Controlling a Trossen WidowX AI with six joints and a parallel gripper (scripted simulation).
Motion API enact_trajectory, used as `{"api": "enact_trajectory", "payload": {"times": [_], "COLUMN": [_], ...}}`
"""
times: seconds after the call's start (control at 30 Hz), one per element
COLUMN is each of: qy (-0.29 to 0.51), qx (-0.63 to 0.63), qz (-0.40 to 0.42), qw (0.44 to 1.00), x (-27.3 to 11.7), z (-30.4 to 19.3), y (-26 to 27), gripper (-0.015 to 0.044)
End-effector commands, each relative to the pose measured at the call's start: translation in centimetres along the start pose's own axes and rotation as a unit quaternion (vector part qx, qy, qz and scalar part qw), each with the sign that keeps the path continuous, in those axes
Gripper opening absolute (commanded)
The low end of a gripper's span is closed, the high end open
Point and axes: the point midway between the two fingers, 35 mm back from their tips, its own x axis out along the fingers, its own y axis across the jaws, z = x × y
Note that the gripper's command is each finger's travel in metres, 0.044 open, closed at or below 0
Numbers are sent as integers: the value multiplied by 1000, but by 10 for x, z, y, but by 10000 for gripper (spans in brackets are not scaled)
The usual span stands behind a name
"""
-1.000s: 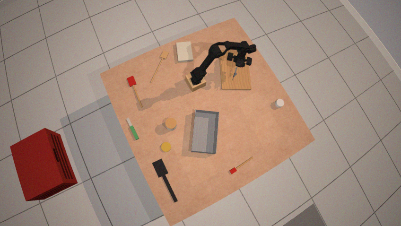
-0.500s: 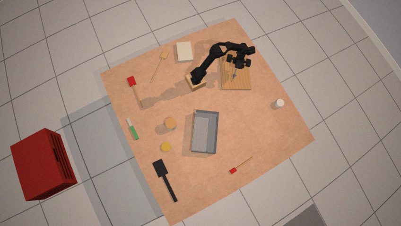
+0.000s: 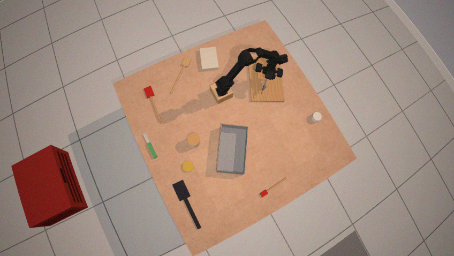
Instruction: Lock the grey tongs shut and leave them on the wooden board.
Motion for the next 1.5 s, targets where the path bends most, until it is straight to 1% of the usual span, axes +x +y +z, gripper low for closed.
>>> {"api": "enact_trajectory", "payload": {"times": [0.0, 0.67, 0.7, 0.8, 0.87, 0.93, 1.03, 1.1, 1.17, 1.33, 1.47], "qy": [0, 0, 0, 0, 0, -3, -6, -8, -9, -9, -9], "qx": [0, 0, 0, 1, 1, 1, 1, 1, 1, 1, 5], "qz": [0, 0, 0, 1, 2, 6, 5, 5, 4, 4, 6], "qw": [1000, 1000, 1000, 1000, 1000, 1000, 1000, 1000, 1000, 1000, 1000], "x": [0, 0, 0, -3, -12, -24, -51, -70, -82, -84, -106], "z": [0, 0, 0, 4, 18, 41, 88, 122, 145, 147, 148], "y": [0, 0, 0, 3, 10, 20, 33, 37, 37, 37, 37], "gripper": [-97, 428, 440, 440, 440, 440, 440, 440, 440, 440, 440]}}
